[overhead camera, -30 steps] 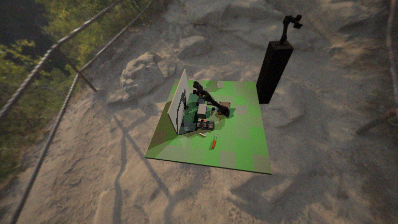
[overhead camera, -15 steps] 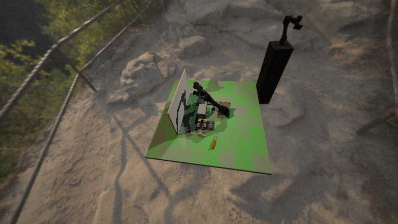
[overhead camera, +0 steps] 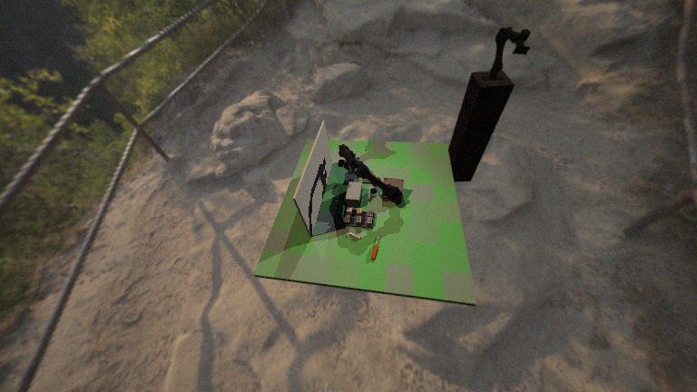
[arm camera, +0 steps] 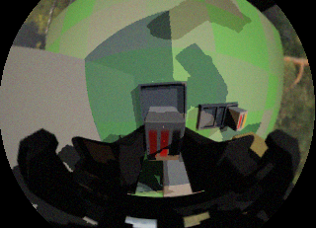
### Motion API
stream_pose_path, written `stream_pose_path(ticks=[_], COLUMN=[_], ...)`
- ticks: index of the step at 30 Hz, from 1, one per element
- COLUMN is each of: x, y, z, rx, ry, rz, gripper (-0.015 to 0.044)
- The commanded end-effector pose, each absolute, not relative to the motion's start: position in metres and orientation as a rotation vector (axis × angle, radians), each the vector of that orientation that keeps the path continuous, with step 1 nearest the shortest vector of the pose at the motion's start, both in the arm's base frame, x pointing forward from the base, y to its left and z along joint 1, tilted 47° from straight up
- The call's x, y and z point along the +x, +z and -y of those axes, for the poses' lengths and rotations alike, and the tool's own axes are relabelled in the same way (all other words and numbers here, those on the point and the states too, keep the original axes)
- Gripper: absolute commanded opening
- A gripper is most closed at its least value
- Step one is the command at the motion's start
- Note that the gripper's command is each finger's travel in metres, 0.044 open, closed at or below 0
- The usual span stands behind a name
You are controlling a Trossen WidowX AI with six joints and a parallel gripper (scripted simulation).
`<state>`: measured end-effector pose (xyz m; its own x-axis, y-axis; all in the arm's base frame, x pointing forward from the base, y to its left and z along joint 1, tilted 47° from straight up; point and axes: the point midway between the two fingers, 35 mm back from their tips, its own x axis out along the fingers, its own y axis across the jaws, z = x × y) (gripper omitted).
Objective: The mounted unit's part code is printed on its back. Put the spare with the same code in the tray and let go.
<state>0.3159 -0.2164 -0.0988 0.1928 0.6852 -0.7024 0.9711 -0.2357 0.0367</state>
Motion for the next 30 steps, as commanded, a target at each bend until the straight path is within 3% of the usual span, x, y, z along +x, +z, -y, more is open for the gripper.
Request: stream_pose_path(ticks=[1, 30], x=[0.317, 0.319], y=[-0.1, -0.115], z=[0.214, 0.197], rx=[2.002, 1.999], ry=[-0.784, -0.778], rz=[-1.538, -1.541], gripper=[0.0, 0.0])
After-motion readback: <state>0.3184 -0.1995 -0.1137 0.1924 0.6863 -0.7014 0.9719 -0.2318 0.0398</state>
